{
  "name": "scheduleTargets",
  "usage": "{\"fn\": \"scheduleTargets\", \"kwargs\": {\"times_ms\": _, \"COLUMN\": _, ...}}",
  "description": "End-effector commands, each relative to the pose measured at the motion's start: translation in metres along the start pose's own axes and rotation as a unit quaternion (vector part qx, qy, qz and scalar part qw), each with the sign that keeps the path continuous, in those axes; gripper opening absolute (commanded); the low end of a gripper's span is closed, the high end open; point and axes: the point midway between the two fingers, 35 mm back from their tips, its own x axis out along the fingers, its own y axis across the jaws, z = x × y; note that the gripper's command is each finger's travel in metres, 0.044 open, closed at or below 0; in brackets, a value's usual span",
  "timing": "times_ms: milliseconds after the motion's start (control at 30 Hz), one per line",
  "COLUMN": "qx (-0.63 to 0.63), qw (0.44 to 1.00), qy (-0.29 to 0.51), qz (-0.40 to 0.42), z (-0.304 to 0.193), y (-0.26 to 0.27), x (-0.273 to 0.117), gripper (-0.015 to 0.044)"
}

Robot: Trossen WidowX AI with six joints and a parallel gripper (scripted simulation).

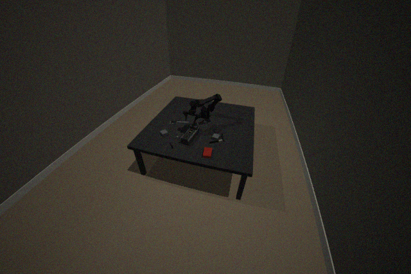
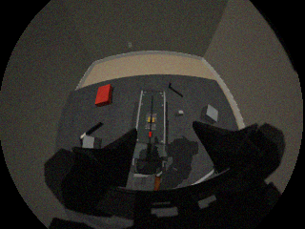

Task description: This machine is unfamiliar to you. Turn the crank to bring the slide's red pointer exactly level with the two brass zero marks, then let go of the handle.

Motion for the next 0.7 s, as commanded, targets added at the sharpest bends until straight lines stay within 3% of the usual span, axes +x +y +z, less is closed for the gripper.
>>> {"fn": "scheduleTargets", "kwargs": {"times_ms": 0, "qx": 0.004, "qw": 1.000, "qy": 0.007, "qz": 0.001, "z": -0.0201, "y": 0.0029, "x": 0.0213, "gripper": 0.0440}}
{"fn": "scheduleTargets", "kwargs": {"times_ms": 667, "qx": 0.004, "qw": 1.000, "qy": 0.007, "qz": 0.001, "z": -0.0234, "y": 0.0036, "x": 0.0246, "gripper": 0.0440}}
